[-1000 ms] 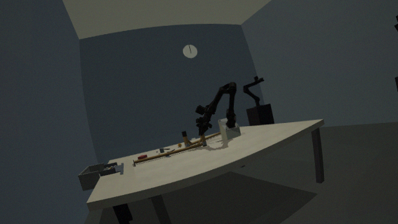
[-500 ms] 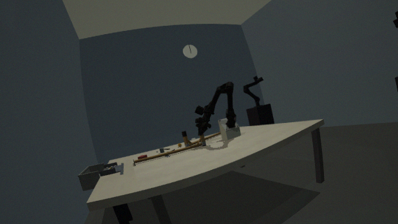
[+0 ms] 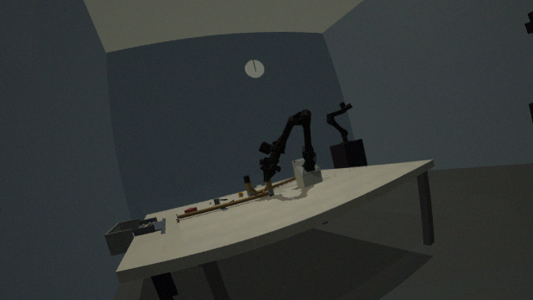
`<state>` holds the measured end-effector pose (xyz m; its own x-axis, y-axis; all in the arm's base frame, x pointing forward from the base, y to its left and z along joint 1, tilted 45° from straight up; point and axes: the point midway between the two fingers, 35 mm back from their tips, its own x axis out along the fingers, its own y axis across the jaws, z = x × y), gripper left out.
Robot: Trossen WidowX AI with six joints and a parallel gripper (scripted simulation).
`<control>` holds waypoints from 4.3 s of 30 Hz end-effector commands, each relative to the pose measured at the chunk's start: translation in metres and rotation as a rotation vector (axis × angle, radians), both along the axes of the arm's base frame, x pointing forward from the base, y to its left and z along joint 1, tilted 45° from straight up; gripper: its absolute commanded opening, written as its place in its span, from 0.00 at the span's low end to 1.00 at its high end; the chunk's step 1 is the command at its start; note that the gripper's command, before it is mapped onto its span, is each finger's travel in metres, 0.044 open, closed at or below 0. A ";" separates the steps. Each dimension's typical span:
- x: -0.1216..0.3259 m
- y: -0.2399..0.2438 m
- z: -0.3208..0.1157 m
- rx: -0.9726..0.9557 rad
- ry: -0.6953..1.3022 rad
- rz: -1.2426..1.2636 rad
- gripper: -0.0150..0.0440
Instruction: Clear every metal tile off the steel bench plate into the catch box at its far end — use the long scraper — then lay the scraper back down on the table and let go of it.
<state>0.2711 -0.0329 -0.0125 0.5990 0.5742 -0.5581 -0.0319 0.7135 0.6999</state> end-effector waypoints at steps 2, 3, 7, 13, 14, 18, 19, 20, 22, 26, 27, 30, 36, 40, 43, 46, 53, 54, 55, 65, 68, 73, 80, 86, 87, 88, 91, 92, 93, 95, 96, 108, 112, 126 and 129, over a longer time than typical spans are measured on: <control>0.010 -0.004 0.001 -0.005 -0.003 -0.007 0.25; 0.012 -0.004 0.001 -0.006 -0.003 -0.007 0.25; 0.018 -0.005 0.001 -0.006 -0.002 -0.007 0.25; 0.028 -0.006 0.000 -0.007 -0.002 -0.007 0.25; 0.029 -0.006 0.000 -0.007 -0.002 -0.007 0.25; 0.036 -0.007 0.000 -0.007 -0.002 -0.007 0.25; 0.037 -0.007 0.000 -0.007 -0.002 -0.008 0.25; 0.039 -0.007 0.000 -0.007 -0.002 -0.008 0.25; 0.042 -0.007 0.000 -0.007 -0.002 -0.008 0.25; 0.048 -0.007 0.000 -0.007 -0.002 -0.008 0.25; 0.050 -0.007 0.000 -0.007 -0.002 -0.008 0.25; 0.055 -0.007 0.000 -0.007 -0.003 -0.009 0.25; 0.065 -0.006 0.000 -0.007 -0.004 -0.010 0.25; 0.071 -0.005 0.001 -0.006 -0.004 -0.010 0.25; 0.076 -0.005 0.001 -0.005 -0.005 -0.011 0.25; 0.080 -0.004 0.001 -0.005 -0.006 -0.011 0.25; 0.091 -0.001 0.002 -0.003 -0.007 -0.012 0.25; 0.093 0.000 0.003 -0.003 -0.008 -0.012 0.25; 0.094 0.000 0.003 -0.002 -0.008 -0.013 0.25; 0.105 0.003 0.004 0.000 -0.010 -0.014 0.25; 0.110 0.002 0.004 0.000 -0.010 -0.014 0.25; 0.118 0.000 0.003 0.000 -0.010 -0.014 0.25; 0.129 -0.002 0.001 0.000 -0.011 -0.014 0.25; 0.138 -0.004 -0.002 0.000 -0.012 -0.014 0.25; 0.140 -0.004 -0.002 0.000 -0.012 -0.014 0.25; 0.141 -0.005 -0.003 0.000 -0.012 -0.014 0.25; 0.143 -0.005 -0.003 0.000 -0.012 -0.014 0.25; 0.144 -0.005 -0.003 0.000 -0.012 -0.014 0.25; 0.145 -0.005 -0.002 0.000 -0.012 -0.014 0.25; 0.148 -0.005 -0.002 0.000 -0.012 -0.014 0.25; 0.150 -0.006 -0.002 -0.001 -0.012 -0.014 0.25; 0.170 -0.007 -0.001 -0.001 -0.013 -0.013 0.25; 0.177 -0.007 -0.001 -0.001 -0.013 -0.013 0.25; 0.200 -0.007 0.000 -0.001 -0.014 -0.013 0.25; 0.205 -0.007 0.000 -0.001 -0.014 -0.013 0.25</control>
